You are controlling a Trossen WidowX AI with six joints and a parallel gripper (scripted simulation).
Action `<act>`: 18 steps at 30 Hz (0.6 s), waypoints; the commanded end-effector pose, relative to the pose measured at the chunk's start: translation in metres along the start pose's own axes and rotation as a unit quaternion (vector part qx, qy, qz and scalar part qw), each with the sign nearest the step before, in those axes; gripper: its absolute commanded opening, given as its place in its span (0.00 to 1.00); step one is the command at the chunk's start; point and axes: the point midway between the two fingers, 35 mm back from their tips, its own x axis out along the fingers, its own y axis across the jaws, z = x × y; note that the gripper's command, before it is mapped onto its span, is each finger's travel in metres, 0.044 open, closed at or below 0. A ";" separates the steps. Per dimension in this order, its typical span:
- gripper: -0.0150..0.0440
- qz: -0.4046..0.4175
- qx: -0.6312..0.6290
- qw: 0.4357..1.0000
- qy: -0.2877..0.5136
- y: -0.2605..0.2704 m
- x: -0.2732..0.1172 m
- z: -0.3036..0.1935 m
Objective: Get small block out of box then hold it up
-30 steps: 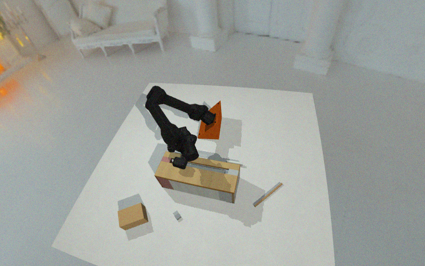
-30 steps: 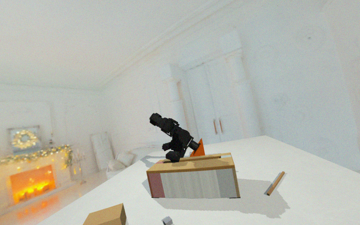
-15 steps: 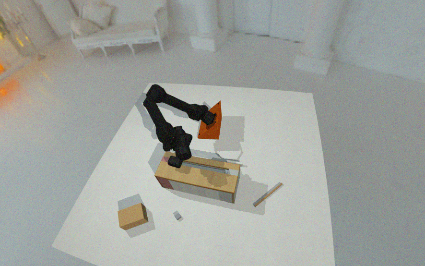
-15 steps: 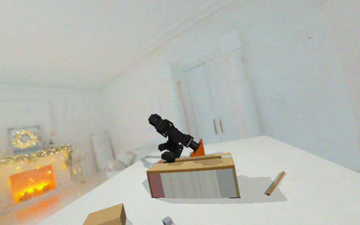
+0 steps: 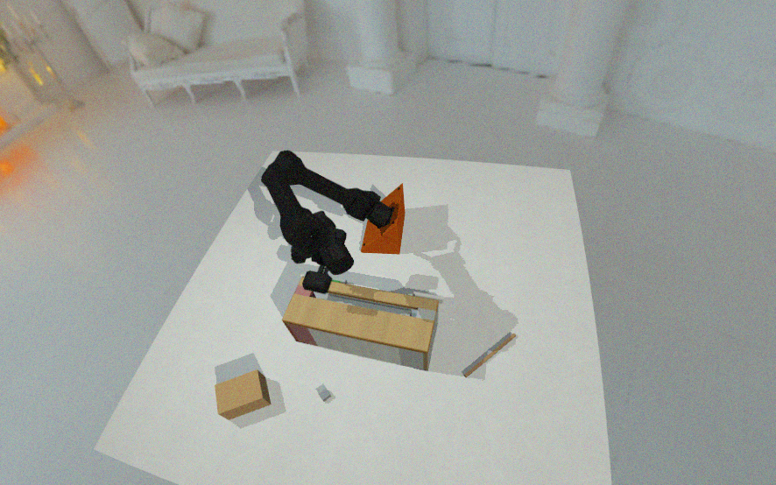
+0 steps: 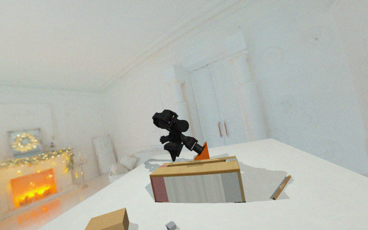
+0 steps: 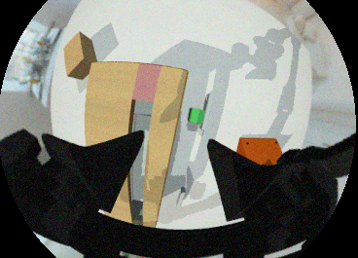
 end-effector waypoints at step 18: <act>0.74 0.078 -0.755 0.650 -0.035 -0.018 -0.007 0.013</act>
